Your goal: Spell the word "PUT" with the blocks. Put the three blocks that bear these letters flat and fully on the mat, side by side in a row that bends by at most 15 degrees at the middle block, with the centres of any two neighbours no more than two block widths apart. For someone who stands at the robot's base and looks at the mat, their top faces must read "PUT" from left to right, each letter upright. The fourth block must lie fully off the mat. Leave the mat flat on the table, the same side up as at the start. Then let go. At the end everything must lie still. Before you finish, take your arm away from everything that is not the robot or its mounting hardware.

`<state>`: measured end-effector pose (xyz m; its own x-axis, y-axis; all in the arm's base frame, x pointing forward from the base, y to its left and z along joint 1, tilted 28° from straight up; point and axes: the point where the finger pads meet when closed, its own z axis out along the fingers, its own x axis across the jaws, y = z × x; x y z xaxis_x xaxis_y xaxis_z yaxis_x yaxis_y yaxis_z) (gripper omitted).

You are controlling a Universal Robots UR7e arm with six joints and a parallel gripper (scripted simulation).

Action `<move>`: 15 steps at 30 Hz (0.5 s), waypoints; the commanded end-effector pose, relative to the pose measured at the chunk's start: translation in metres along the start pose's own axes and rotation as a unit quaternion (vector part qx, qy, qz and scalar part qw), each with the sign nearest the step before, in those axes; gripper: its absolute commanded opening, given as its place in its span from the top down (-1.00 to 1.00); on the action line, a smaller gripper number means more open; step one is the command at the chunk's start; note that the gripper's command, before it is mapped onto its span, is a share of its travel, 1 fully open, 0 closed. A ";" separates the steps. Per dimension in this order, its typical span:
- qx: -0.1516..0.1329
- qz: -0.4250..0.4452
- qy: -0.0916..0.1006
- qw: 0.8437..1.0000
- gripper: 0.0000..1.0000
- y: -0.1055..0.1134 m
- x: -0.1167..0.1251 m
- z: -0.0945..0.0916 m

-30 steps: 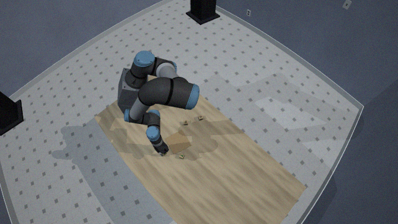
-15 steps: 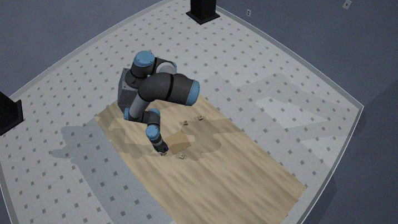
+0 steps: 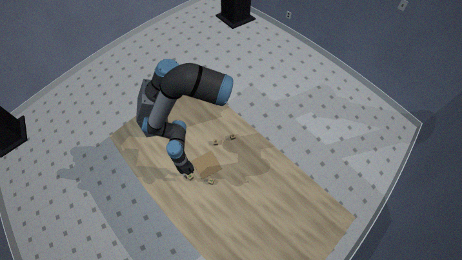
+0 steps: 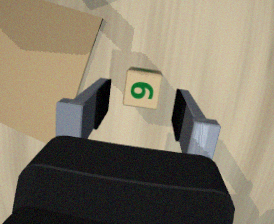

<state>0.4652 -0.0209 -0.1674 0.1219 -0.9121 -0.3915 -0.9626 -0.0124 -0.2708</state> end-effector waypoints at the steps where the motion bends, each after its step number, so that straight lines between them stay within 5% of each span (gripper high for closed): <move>1: -0.002 0.001 -0.002 1.000 -0.74 0.003 -0.001 -0.016; 8: -0.002 0.001 -0.002 1.000 -0.74 0.003 -0.001 -0.020; 9: -0.002 0.001 -0.002 1.000 -1.00 0.003 -0.001 -0.020; 15: -0.002 0.000 -0.002 1.000 -1.00 0.002 -0.001 -0.020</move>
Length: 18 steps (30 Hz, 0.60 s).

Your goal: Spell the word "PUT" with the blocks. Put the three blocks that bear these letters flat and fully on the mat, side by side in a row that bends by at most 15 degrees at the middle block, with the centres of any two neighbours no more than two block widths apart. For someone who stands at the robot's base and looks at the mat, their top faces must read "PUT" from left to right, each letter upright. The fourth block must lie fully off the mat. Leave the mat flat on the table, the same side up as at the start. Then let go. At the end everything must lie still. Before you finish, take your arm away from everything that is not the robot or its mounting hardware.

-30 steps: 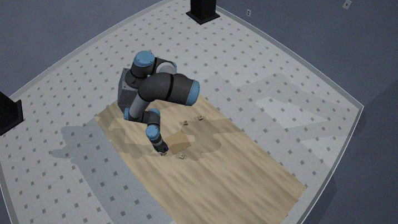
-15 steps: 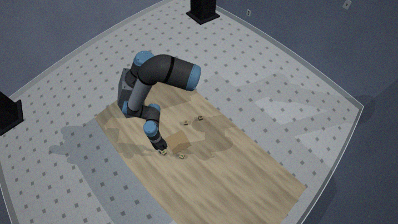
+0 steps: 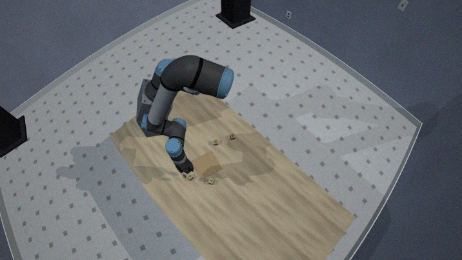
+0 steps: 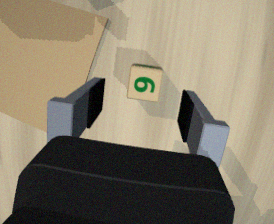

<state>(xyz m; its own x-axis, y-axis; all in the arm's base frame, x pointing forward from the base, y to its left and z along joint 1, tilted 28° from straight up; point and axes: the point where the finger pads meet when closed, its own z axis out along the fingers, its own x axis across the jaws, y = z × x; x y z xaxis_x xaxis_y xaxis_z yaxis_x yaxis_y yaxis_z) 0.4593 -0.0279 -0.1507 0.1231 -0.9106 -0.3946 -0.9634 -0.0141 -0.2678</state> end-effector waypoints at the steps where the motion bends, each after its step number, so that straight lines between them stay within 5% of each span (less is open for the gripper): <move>1: -0.001 0.001 0.000 1.000 -1.00 0.001 0.000 -0.001; 18: -0.001 -0.003 0.000 1.000 -1.00 0.001 -0.003 0.000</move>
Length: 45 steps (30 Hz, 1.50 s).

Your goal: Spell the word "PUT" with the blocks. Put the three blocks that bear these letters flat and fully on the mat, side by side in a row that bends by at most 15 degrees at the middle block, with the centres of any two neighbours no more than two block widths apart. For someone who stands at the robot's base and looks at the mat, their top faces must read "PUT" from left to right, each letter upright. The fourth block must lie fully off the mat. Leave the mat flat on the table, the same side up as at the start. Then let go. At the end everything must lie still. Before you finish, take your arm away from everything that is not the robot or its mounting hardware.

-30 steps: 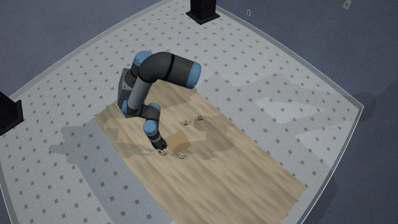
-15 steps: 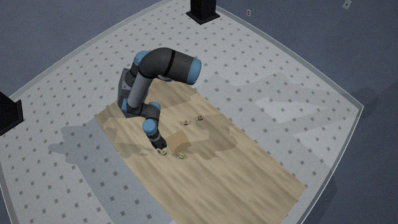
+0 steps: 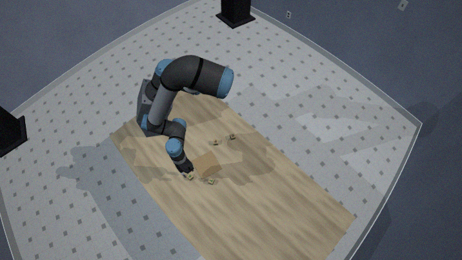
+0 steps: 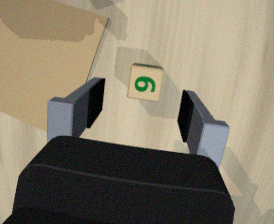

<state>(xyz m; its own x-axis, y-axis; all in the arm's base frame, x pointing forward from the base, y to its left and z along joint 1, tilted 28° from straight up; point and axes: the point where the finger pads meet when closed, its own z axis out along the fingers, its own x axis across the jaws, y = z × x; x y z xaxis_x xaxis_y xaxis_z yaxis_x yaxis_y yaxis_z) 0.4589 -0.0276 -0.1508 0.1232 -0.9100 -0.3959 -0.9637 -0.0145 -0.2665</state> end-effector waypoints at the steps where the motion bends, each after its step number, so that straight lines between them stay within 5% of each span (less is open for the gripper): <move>1: -0.001 -0.007 0.001 1.000 -1.00 0.000 -0.005 0.000; 13: -0.005 -0.109 0.005 0.994 -1.00 0.002 -0.067 0.005; 30: -0.007 -0.268 0.006 0.963 -1.00 0.021 -0.164 0.008; 45: -0.002 -0.420 0.002 0.907 -1.00 0.060 -0.254 0.003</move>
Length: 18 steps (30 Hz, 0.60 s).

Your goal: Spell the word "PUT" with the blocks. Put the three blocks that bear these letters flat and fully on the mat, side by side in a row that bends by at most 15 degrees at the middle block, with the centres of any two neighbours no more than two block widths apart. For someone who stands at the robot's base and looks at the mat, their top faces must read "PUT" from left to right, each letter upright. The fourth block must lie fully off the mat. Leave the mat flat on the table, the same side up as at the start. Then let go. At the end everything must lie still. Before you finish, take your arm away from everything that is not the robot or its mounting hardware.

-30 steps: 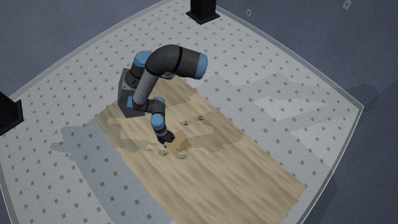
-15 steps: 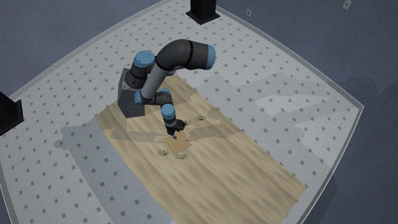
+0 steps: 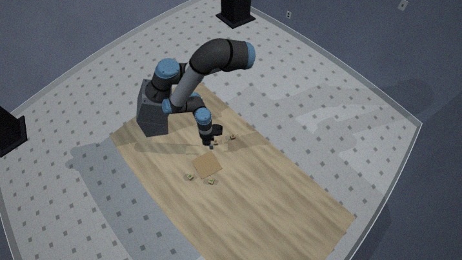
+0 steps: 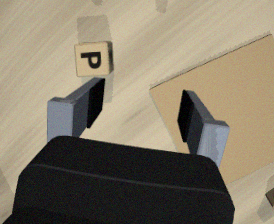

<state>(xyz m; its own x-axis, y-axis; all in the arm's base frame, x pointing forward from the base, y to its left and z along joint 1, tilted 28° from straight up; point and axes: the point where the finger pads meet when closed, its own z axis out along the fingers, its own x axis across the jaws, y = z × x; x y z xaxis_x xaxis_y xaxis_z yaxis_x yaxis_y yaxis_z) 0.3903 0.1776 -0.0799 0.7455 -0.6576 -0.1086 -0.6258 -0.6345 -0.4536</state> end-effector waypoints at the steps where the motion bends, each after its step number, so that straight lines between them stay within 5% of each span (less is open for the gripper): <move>1: 0.004 -0.060 0.001 0.998 -1.00 -0.010 -0.033 -0.004; 18: 0.006 -0.090 0.001 0.996 -1.00 -0.014 -0.050 -0.006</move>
<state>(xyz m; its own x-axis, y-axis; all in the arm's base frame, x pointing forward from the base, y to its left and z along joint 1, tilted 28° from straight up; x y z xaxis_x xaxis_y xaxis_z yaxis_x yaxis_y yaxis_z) 0.3616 0.2161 -0.0637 0.8417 -0.5391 -0.0280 -0.4854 -0.7331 -0.4765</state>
